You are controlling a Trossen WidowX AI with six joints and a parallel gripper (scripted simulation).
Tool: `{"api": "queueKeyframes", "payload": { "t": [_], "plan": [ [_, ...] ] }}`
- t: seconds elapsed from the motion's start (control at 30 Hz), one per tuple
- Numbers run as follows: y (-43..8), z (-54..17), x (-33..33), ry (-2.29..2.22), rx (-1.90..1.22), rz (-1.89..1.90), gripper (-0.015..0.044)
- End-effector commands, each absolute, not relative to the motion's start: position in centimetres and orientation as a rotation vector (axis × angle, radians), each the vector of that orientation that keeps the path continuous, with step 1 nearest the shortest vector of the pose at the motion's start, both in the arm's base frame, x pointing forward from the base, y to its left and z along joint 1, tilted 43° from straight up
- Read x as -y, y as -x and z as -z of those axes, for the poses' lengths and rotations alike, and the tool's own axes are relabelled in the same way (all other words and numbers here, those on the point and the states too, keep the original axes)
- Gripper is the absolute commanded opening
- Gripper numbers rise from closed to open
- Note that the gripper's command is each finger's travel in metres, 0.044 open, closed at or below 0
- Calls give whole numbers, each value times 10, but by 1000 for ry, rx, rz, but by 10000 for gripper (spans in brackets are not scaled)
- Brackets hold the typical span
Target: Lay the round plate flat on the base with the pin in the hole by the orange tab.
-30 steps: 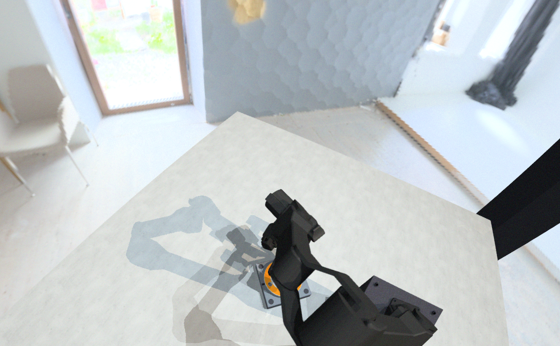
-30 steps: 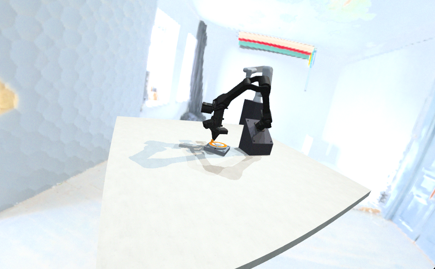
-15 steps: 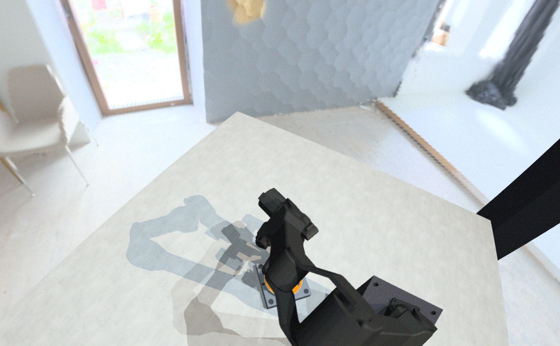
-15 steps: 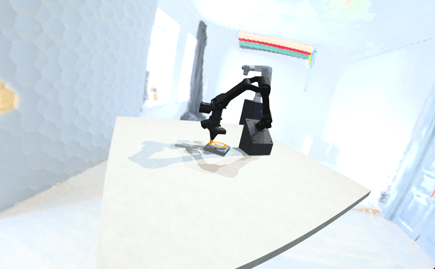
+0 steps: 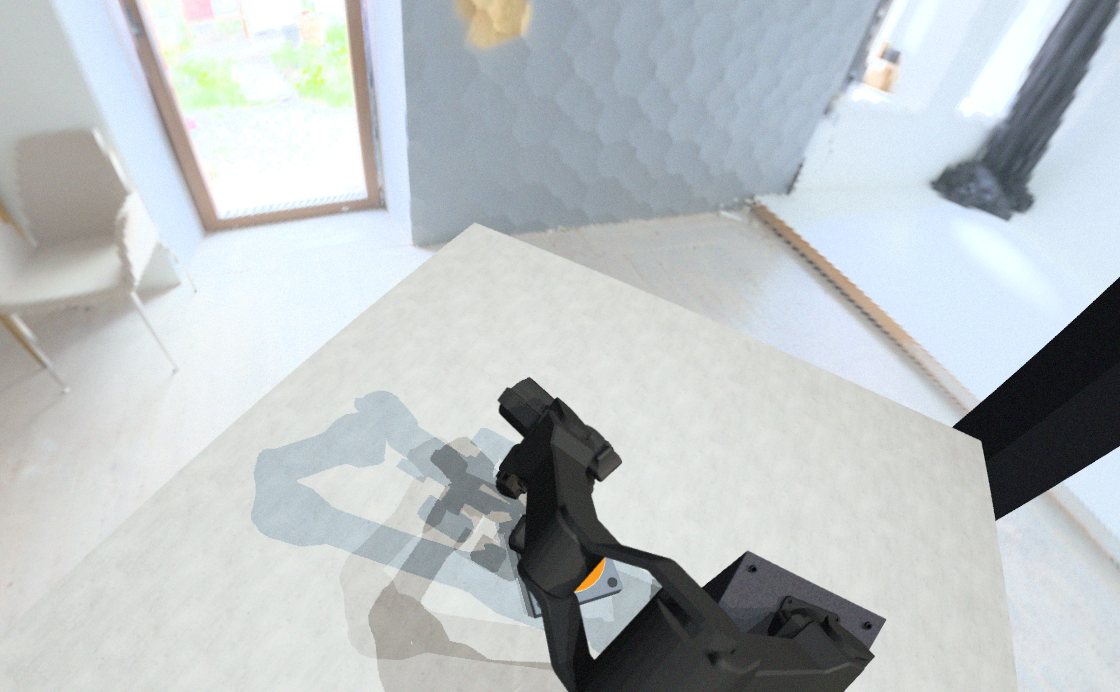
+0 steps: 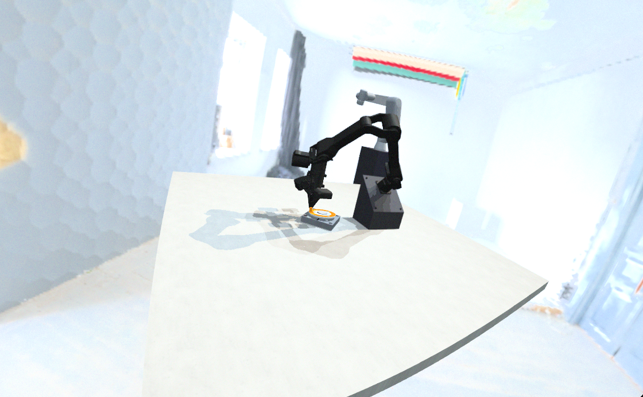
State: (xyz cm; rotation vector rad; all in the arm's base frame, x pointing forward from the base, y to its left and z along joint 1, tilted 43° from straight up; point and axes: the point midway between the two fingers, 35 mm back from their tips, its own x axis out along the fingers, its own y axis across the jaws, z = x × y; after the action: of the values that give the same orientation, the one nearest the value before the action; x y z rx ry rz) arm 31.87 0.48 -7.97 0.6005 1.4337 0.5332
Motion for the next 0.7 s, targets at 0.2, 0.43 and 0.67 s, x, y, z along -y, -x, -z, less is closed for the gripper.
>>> {"api": "queueKeyframes", "payload": {
  "t": [0.2,0.43,0.67],
  "plan": [
    [-330,69,-13,-602,-1428,-538,0],
    [-333,63,-18,-602,-1428,-538,0],
    [-334,57,-23,-603,-1428,-538,0]
  ]
}}
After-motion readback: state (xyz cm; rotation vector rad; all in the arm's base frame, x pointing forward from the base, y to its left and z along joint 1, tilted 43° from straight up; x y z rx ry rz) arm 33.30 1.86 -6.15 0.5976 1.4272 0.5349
